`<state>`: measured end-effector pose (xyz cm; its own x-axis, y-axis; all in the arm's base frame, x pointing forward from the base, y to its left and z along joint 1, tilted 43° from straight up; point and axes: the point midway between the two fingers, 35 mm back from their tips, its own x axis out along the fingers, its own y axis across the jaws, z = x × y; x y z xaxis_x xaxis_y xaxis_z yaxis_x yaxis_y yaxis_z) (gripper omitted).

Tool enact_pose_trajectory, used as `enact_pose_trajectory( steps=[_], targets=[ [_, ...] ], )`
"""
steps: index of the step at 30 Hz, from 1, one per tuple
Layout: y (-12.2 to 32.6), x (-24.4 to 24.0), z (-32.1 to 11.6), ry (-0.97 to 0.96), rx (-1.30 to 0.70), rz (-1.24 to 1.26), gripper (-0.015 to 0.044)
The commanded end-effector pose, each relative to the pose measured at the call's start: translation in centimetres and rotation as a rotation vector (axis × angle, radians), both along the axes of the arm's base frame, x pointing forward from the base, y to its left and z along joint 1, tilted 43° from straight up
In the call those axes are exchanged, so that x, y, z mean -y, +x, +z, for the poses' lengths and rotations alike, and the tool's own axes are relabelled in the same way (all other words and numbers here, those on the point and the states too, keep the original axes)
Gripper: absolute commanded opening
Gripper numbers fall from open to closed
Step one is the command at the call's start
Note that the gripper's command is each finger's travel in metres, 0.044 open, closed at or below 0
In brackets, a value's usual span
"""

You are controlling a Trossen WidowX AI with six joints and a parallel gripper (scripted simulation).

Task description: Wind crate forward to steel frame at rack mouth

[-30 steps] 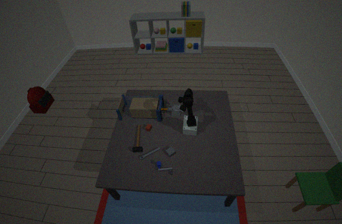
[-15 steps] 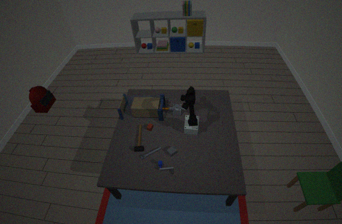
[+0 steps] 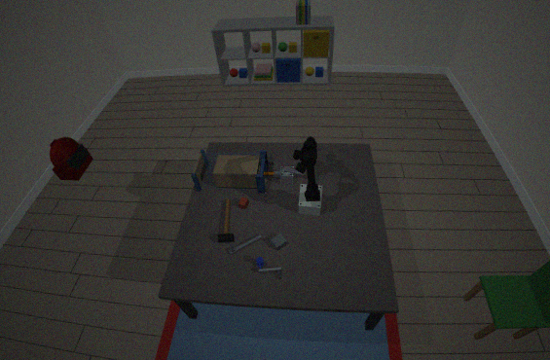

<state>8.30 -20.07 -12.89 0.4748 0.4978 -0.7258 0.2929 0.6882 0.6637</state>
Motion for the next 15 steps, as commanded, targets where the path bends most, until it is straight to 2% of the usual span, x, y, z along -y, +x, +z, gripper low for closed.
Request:
enact_pose_trajectory(
  steps=[1, 15],
  targets=[
    [-0.1, 1.0, -0.9, -0.025, -0.004, 0.009, 0.0],
    [0.0, 2.2, -1.9, -0.027, -0.004, 0.009, 0.0]
  ],
)
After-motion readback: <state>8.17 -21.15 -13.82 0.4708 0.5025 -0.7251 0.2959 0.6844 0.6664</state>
